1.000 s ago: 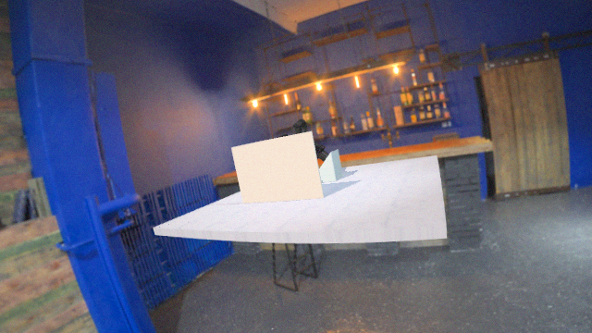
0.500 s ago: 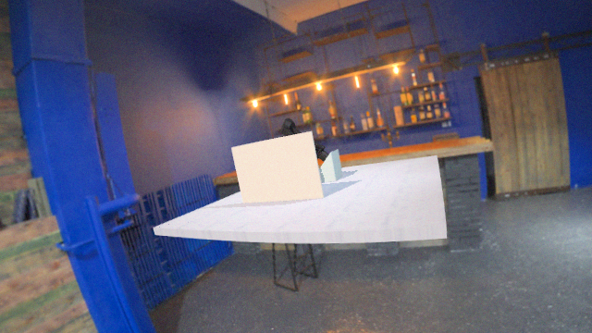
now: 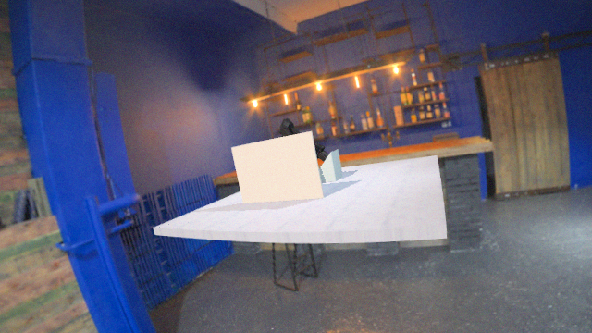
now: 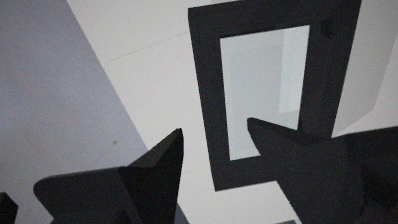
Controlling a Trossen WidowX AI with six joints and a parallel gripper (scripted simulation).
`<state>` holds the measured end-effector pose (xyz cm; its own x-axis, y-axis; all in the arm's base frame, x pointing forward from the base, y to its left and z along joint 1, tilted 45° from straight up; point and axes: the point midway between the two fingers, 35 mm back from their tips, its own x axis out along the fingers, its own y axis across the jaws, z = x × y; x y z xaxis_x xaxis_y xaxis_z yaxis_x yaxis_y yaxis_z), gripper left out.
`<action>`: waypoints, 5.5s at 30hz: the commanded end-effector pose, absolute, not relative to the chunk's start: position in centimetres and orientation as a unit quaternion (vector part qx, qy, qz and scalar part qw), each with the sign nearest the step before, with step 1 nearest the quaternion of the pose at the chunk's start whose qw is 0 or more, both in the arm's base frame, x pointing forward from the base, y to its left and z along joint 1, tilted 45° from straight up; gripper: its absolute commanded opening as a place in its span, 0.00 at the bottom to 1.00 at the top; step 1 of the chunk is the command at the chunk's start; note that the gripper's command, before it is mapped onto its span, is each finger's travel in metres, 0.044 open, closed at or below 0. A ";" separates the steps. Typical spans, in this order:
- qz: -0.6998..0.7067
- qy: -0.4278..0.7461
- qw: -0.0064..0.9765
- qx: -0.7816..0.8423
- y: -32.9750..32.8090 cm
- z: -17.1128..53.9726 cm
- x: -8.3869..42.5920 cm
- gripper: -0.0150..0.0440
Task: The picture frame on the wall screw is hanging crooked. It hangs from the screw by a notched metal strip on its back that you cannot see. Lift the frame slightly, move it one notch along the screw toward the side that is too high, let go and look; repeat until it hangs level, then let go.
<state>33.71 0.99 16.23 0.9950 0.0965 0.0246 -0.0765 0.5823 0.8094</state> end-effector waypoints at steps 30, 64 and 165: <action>0.047 0.011 0.889 0.456 1.2 16.2 36.5 0.69; 0.047 0.011 0.889 0.456 1.2 16.1 36.5 0.38; 0.047 0.011 0.888 0.456 1.8 16.9 36.5 0.25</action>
<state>36.47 1.64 16.80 0.9962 0.0856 0.0179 -0.0646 0.5819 0.8107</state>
